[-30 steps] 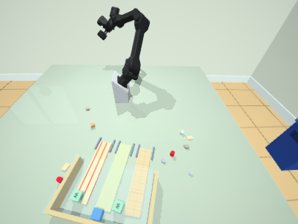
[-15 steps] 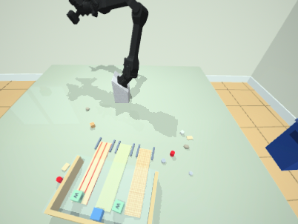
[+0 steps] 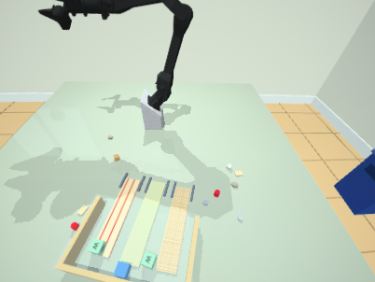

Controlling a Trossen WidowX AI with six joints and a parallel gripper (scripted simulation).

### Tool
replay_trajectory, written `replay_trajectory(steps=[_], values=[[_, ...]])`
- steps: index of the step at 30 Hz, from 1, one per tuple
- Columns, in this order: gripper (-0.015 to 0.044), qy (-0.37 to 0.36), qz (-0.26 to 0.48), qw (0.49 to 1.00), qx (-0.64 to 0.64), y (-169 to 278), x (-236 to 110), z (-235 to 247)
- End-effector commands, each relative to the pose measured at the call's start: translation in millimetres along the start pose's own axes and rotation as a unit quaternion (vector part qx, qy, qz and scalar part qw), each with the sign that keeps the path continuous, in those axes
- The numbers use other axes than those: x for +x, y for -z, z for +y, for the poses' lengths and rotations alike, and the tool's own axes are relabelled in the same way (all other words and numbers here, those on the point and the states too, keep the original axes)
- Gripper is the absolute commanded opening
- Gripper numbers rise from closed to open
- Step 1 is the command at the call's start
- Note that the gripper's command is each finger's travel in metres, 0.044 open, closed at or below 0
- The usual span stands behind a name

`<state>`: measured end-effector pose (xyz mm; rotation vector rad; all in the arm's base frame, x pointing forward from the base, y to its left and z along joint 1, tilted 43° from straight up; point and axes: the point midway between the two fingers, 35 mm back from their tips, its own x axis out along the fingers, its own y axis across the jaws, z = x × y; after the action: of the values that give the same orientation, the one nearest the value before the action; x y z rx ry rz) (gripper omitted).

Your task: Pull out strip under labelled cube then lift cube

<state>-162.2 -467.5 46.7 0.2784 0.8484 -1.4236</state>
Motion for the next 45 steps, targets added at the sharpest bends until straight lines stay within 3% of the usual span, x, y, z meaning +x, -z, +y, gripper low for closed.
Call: replay_trajectory(steps=[1,7,14,26,35,45], values=[[0.04,-0.061,-0.039,0.997,-0.001,-32,-10,57],[0.04,-0.179,-0.08,0.981,0.003,-65,-36,158],[0.04,-0.324,-0.099,0.941,0.005,-78,-88,270],[0.04,-0.57,-0.05,0.82,-0.01,-36,-223,423],[0.04,-0.71,0.045,0.701,-0.042,35,-331,477],[0.04,-0.712,0.047,0.699,-0.043,37,-333,477]])
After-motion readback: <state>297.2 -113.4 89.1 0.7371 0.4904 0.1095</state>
